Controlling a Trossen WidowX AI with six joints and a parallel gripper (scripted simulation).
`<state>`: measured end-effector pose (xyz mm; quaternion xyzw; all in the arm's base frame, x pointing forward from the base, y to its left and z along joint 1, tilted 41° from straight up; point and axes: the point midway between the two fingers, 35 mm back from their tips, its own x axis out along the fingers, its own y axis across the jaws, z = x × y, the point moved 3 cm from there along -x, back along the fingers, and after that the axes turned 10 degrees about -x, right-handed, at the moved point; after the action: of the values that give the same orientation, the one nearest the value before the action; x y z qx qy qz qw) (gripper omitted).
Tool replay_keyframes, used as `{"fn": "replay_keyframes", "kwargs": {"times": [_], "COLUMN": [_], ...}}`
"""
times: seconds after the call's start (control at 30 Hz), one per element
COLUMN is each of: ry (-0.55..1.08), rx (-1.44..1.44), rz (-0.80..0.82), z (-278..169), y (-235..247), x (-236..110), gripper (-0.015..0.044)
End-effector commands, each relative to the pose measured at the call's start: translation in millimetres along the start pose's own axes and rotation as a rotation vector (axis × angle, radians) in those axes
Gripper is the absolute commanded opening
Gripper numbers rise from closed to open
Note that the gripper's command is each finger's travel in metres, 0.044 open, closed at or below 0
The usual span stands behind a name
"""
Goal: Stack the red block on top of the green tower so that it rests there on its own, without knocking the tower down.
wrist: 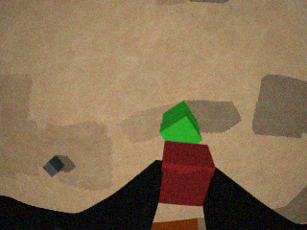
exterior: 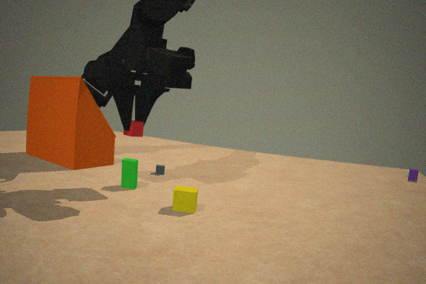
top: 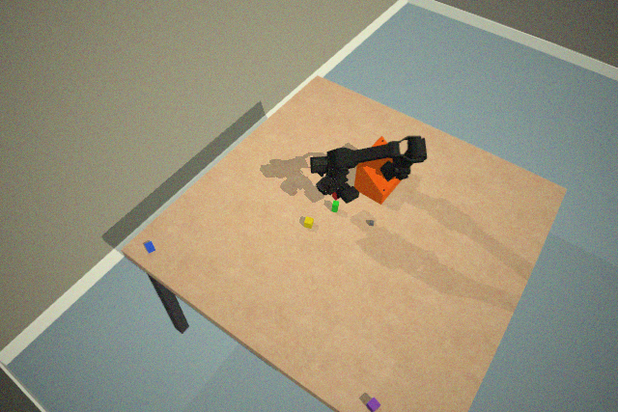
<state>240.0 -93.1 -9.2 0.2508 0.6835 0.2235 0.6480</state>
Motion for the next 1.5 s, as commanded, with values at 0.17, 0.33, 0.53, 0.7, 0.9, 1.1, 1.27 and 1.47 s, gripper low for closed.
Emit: {"fn": "replay_keyframes", "kwargs": {"times": [0.17, 0.33, 0.53, 0.7, 0.9, 1.1, 1.27, 1.47], "ry": [-0.001, -0.001, -0.001, -0.001, -0.001, -0.001, -0.001, 0.002], "rx": [0.009, 0.009, 0.009, 0.009, 0.009, 0.009, 0.009, 0.005], "rz": [0.007, 0.008, 0.008, 0.008, 0.008, 0.008, 0.008, 0.005], "z": [-0.5, -0.9, -0.9, -0.9, -0.9, -0.9, -0.9, -1.2], "y": [-0.8, -0.2, -0.2, -0.2, -0.2, -0.2, -0.2, -0.5], "x": [21.1, 39.0, 38.5, 38.9, 38.9, 39.5, 39.5, 38.8], "gripper": [0.0000, 0.0000, 0.0000, 0.0000, 0.0000, 0.0000, 0.0000, 0.0079]}}
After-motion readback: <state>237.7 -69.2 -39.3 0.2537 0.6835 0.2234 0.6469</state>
